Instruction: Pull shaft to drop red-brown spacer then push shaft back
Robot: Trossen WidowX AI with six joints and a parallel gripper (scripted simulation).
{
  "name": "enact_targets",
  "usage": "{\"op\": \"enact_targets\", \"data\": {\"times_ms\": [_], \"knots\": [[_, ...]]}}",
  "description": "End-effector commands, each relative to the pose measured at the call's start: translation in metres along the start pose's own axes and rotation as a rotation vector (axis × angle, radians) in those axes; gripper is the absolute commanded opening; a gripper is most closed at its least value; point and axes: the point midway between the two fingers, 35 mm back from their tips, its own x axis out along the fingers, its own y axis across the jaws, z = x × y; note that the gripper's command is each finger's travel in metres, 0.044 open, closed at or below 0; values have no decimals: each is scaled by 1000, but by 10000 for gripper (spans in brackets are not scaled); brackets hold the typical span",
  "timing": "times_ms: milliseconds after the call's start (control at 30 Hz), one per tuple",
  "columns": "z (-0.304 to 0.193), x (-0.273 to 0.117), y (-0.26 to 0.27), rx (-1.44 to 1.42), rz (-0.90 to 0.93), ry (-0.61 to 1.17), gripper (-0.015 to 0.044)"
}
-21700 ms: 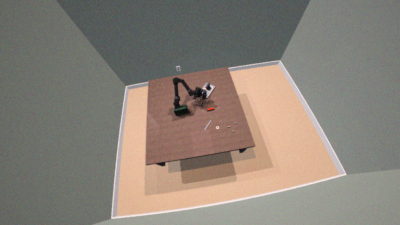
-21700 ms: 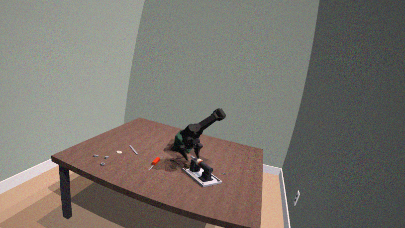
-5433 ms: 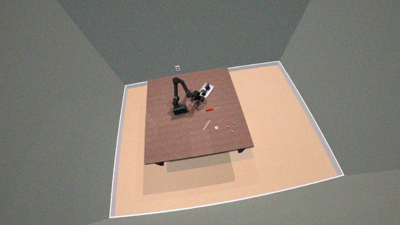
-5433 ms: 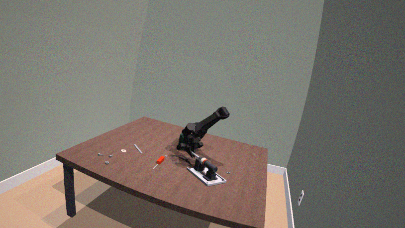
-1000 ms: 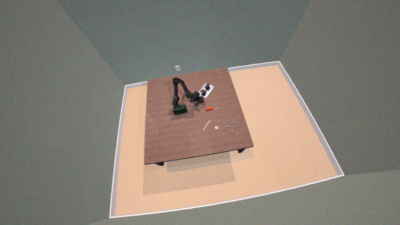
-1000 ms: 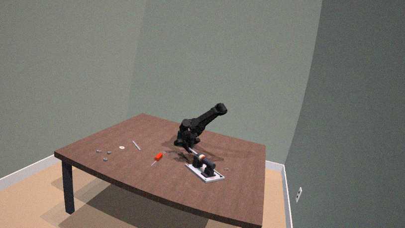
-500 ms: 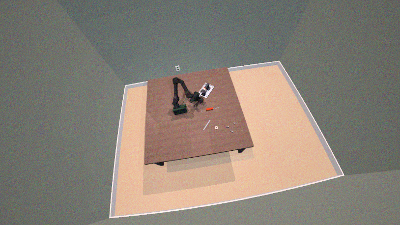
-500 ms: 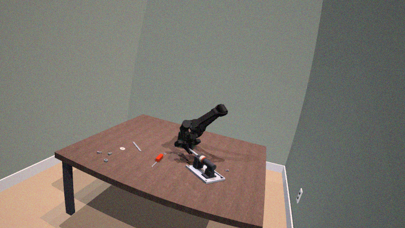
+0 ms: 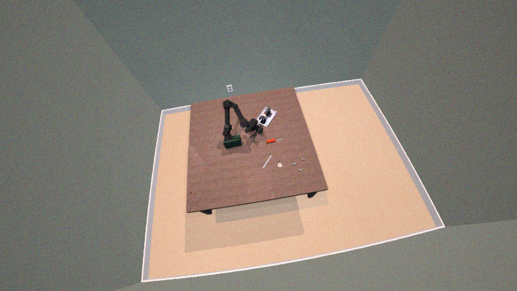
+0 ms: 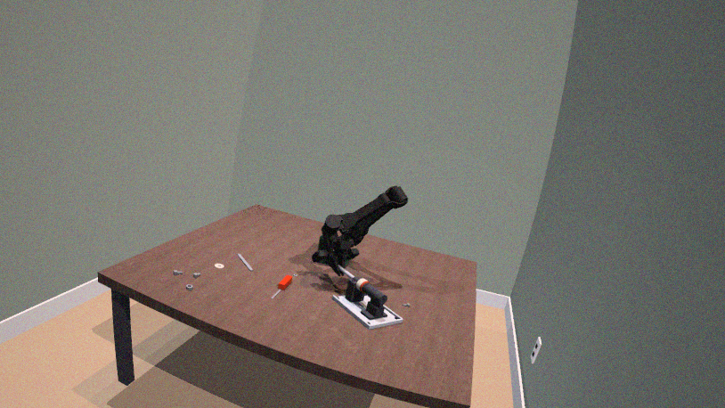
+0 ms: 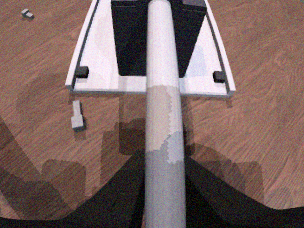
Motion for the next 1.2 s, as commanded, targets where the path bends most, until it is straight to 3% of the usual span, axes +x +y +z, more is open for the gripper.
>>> {"op": "enact_targets", "data": {"times_ms": [0,1167], "knots": [[-1,-1,0,-2,2,-2,0],[-3,-4,0,-2,2,-2,0]]}}
